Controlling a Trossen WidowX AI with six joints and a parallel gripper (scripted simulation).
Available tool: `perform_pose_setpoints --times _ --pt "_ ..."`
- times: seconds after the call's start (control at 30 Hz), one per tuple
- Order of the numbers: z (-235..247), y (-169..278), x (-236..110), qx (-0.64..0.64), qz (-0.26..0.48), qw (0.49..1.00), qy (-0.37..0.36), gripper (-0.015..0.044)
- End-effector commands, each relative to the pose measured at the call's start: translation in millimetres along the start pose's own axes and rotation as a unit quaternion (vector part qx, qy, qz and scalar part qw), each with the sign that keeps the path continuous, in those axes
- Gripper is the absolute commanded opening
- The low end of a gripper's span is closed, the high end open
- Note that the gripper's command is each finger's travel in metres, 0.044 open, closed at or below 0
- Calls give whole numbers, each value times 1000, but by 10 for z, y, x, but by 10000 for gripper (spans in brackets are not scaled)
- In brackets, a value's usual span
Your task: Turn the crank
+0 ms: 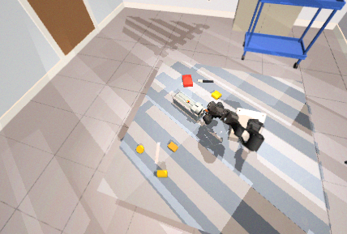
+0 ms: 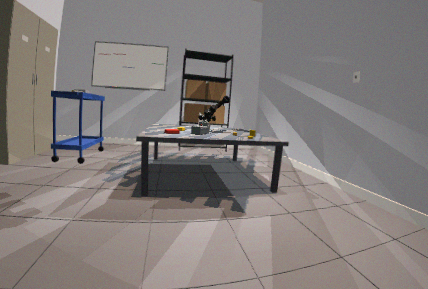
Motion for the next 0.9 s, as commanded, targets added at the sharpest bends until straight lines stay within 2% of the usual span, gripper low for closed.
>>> perform_pose_setpoints --times 0.0,0.87 --pt "-86 10 28 4 0 1000 12 0" --pt "-223 195 233 5 1 1000 12 0"
Point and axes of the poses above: the point midway between the two fingers, 35 mm back from their tips, its own x axis out along the fingers, its own z axis across the jaws, y = z × x, the point moved 1 cm from there along -x, back along the fingers, and after that the axes turned 13 degrees about x, right-handed, at the moved point
